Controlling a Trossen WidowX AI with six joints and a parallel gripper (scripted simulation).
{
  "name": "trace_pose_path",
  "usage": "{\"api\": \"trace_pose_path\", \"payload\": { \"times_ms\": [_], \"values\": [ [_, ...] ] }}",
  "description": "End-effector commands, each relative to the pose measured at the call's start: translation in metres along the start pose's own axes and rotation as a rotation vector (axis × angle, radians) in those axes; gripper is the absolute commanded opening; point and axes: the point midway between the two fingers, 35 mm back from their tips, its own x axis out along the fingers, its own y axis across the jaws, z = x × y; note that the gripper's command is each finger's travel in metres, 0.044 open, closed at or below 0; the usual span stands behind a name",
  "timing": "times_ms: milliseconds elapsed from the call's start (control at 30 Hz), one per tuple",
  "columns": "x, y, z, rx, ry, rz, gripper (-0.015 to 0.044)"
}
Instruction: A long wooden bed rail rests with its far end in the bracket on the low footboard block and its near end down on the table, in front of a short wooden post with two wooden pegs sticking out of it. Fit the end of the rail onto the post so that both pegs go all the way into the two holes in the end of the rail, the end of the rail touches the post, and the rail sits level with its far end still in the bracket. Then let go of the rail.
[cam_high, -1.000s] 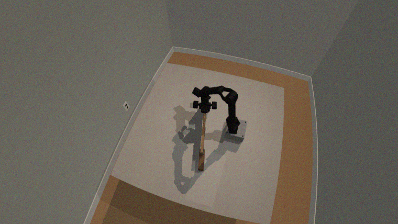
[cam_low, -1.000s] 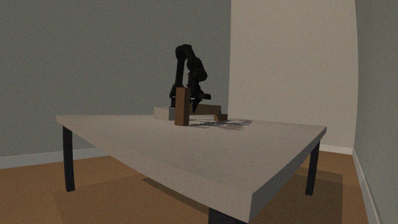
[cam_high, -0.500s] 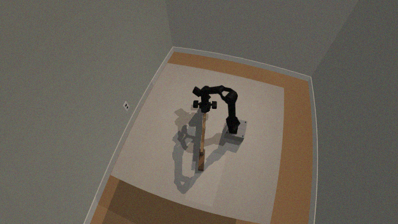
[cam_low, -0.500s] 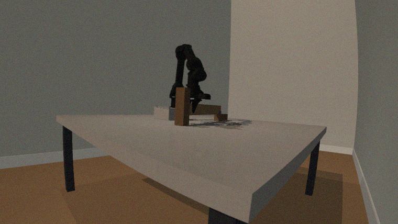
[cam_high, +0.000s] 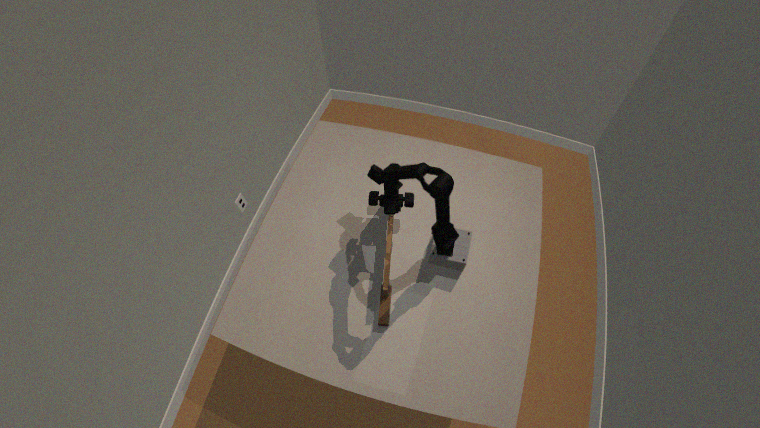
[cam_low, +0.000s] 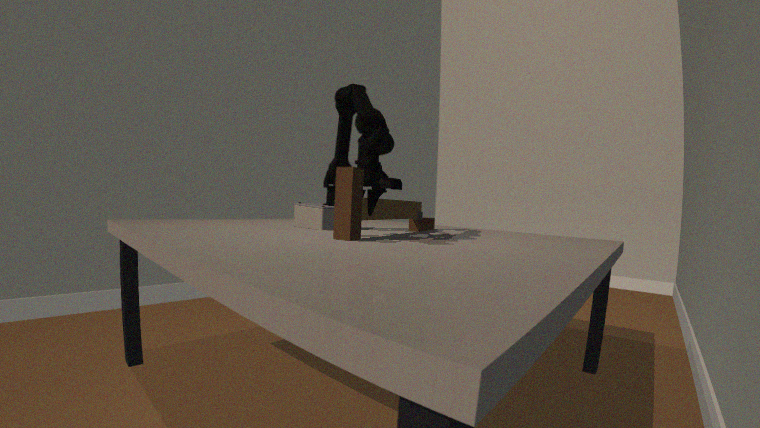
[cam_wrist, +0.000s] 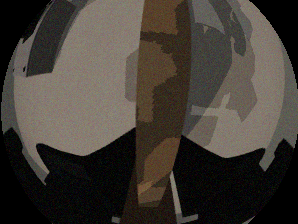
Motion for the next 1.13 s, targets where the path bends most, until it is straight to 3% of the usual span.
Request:
{"api": "trace_pose_path", "payload": {
  "times_ms": [0, 267, 500, 667, 1100],
  "values": [
    [0.0, 0.0, 0.0, 0.0, -0.001, 0.001, 0.0236],
    [0.0, 0.0, 0.0, 0.0, -0.001, 0.001, 0.044],
    [-0.001, 0.0, 0.002, 0.0, 0.0, 0.0, 0.044],
    [-0.029, 0.001, 0.031, -0.003, 0.002, -0.007, 0.044],
    [-0.029, 0.001, 0.031, -0.003, 0.002, -0.007, 0.044]
  ]
}}
